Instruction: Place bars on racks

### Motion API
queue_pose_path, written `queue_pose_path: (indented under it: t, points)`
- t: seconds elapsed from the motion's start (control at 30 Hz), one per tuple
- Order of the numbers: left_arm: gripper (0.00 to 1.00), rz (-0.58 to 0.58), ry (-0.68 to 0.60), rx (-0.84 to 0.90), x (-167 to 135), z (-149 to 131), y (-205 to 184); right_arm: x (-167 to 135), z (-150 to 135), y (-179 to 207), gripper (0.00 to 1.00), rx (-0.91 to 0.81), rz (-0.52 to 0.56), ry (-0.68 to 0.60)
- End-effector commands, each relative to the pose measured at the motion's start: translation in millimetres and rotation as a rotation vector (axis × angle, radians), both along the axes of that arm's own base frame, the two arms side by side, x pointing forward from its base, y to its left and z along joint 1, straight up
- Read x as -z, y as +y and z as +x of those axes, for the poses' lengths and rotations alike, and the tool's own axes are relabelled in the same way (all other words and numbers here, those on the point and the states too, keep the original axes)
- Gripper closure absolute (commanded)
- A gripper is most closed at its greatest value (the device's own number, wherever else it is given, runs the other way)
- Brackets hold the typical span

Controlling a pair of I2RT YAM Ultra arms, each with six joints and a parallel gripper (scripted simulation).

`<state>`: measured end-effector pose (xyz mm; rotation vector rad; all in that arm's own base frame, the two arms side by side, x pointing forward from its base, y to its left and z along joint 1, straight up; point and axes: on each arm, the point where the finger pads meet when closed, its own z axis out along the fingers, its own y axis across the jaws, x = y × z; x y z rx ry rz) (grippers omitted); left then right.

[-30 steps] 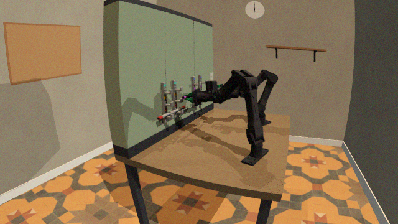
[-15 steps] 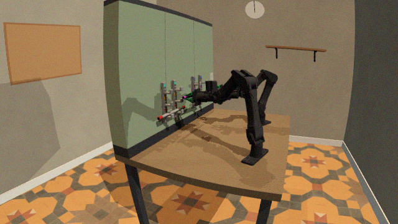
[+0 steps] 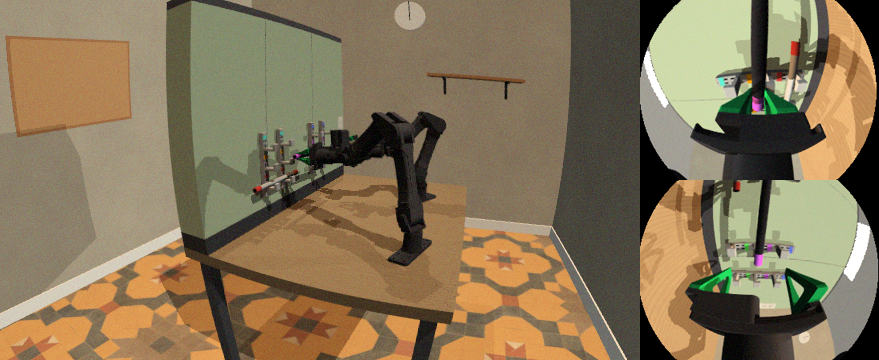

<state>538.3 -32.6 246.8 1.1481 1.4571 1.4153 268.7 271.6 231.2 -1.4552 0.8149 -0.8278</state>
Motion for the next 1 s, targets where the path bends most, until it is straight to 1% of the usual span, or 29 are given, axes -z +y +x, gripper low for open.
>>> queue_pose_path:
  t: [0.0, 0.63, 0.97]
  points:
    - [1.0, -0.031, -0.081, 0.003, -26.9, 3.7, -6.1, -15.9, 0.8, 6.9, 0.0, 0.007, 0.041, -0.015]
    - [1.0, -0.031, -0.081, 0.003, -26.2, 3.3, -8.3, -12.1, 1.7, 13.3, 0.0, 0.007, 0.041, -0.015]
    - [1.0, -0.031, -0.081, 0.003, -25.8, 3.3, -7.5, -15.4, 1.6, 14.3, 0.0, 0.007, 0.041, -0.015]
